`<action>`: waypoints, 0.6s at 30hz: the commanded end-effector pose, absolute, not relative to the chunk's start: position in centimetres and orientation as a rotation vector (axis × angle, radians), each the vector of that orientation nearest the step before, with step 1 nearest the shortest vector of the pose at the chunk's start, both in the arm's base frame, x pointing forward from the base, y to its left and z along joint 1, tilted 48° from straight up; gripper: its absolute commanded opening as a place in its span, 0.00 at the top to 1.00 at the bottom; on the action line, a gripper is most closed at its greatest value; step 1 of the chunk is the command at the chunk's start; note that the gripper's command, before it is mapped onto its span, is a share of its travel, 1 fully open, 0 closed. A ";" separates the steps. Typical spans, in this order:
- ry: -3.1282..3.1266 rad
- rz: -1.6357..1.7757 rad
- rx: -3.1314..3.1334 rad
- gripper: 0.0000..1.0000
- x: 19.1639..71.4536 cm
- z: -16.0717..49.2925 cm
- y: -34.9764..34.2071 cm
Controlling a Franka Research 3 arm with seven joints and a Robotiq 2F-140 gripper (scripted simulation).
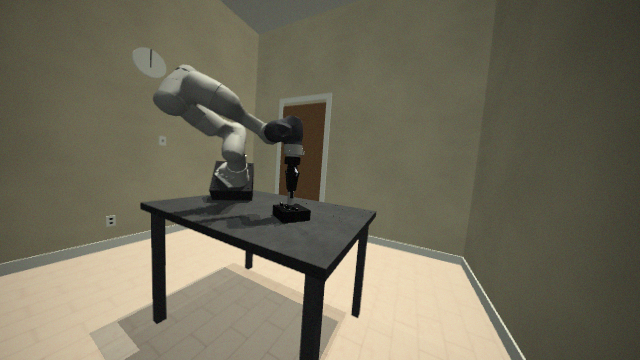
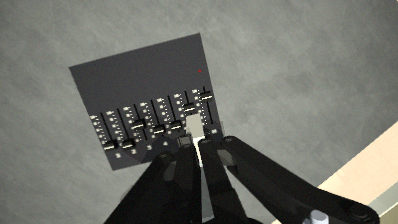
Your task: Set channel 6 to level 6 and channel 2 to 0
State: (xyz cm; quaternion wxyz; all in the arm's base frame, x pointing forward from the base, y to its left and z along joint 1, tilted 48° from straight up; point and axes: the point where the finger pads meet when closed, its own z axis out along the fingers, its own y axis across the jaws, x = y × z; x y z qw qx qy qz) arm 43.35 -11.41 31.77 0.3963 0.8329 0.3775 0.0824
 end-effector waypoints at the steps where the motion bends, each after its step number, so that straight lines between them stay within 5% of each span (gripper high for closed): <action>1: 0.963 0.191 2.111 1.00 42.6 32.4 -10.9; 18: 0.963 0.191 2.111 1.00 42.2 33.0 -10.4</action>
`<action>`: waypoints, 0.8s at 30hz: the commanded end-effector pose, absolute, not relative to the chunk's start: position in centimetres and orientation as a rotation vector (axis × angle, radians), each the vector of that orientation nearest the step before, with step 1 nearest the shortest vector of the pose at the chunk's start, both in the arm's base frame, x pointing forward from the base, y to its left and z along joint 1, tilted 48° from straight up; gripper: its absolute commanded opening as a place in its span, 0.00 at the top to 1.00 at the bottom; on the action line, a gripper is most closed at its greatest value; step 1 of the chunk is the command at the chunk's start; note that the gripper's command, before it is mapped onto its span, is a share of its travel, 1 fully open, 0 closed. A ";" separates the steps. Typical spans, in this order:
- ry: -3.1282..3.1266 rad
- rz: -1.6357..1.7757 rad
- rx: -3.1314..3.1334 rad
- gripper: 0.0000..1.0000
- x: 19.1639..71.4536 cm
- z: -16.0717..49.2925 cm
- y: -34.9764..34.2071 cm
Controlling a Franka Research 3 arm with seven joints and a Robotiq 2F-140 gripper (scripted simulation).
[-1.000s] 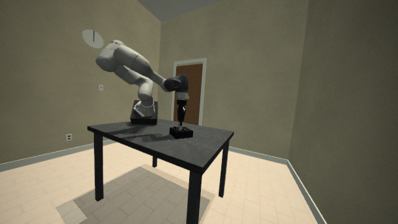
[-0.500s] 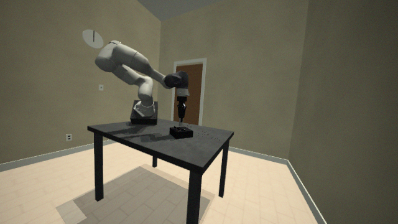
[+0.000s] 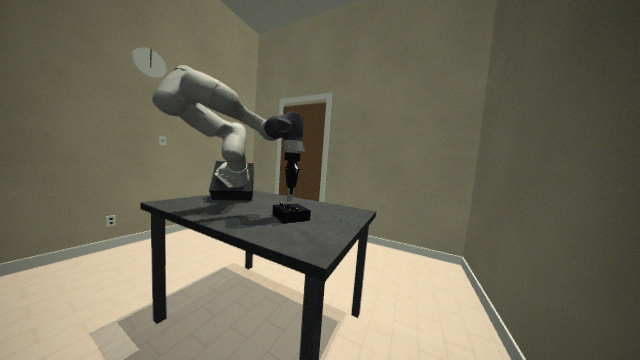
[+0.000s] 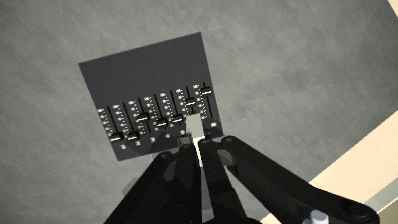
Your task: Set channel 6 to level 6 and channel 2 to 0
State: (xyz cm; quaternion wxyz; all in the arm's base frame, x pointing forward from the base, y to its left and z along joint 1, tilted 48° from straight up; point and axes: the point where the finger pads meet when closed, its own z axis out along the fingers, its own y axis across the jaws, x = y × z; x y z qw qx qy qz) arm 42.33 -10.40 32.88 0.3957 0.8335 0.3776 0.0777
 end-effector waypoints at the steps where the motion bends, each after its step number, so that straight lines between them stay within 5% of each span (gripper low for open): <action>1: 0.963 0.191 2.111 1.00 42.2 33.0 -10.4; 2: 0.963 0.191 2.111 1.00 42.2 33.0 -10.4; 3: 0.963 0.191 2.111 0.00 42.2 33.0 -10.4; 24: 0.963 0.191 2.111 0.00 40.1 36.5 -7.3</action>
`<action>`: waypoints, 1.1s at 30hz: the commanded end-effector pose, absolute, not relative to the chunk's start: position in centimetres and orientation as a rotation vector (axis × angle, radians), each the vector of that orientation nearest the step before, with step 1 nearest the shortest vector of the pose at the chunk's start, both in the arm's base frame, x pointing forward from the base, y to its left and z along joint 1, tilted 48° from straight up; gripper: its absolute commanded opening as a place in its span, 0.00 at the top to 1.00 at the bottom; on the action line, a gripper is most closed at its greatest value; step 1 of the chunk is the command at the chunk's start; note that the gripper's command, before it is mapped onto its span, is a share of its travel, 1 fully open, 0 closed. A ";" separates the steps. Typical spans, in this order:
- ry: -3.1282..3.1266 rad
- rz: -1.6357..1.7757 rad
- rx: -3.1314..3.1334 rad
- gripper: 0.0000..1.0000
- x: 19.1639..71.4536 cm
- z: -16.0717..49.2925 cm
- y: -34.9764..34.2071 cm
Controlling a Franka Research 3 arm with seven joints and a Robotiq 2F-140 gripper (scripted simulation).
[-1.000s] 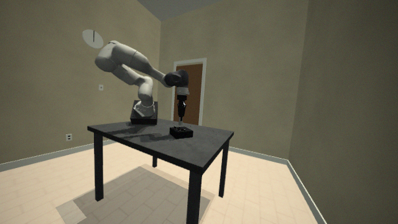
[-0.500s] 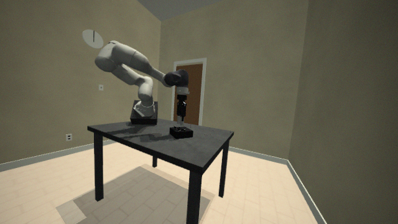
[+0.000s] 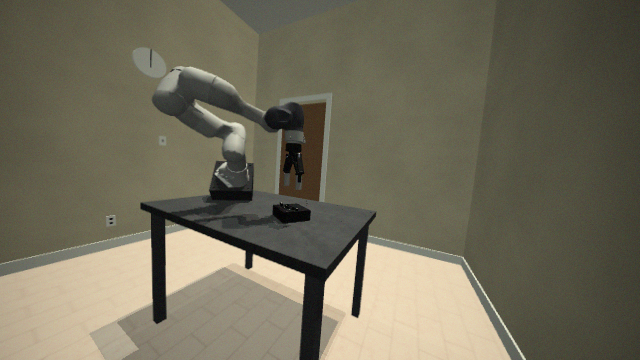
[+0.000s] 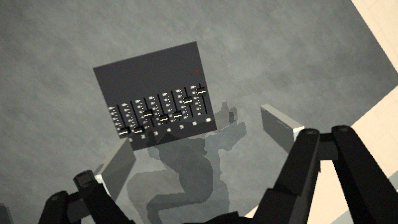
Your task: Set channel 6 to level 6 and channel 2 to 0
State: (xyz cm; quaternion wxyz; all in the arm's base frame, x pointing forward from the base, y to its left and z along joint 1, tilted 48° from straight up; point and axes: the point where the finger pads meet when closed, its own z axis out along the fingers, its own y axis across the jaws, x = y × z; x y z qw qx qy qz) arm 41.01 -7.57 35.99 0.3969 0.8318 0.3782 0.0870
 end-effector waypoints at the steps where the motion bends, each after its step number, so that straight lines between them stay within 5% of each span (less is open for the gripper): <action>1: 0.963 0.191 2.111 0.00 39.9 36.7 -7.1; 33: 0.963 0.191 2.111 0.00 39.4 37.4 -6.4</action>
